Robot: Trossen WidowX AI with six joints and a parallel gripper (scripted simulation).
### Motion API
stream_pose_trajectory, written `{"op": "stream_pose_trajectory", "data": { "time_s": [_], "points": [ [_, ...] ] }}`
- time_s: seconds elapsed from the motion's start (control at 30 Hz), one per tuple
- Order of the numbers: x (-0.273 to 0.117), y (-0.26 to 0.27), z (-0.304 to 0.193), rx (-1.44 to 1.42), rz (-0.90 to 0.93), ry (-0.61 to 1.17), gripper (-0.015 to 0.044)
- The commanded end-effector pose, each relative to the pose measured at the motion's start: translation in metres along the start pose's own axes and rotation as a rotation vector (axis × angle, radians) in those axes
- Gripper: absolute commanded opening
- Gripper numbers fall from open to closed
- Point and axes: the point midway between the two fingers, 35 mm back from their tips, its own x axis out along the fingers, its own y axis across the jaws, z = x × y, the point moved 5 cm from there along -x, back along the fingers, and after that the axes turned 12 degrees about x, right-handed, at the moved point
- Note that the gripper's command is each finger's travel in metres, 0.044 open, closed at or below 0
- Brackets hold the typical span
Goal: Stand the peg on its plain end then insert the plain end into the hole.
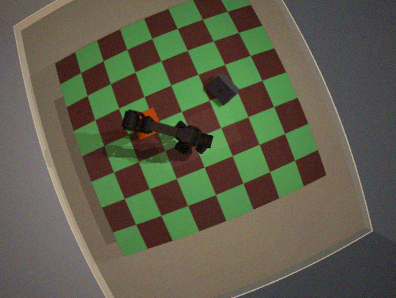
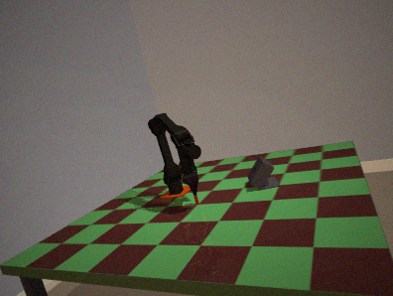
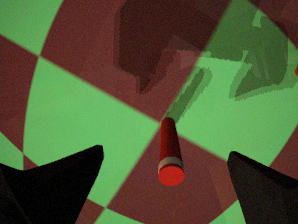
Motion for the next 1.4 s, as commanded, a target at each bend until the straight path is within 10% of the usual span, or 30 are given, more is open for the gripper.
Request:
{"op": "stream_pose_trajectory", "data": {
  "time_s": [0.0,0.33,0.87,1.37],
  "points": [
    [0.009,0.000,0.001,-0.003,-0.002,-0.007,0.0440],
    [0.019,-0.001,0.002,-0.003,-0.002,-0.007,0.0440],
    [0.016,-0.001,0.001,0.000,-0.002,-0.002,0.0020],
    [-0.002,0.000,-0.001,-0.001,-0.002,-0.003,0.0000]
  ]
}}
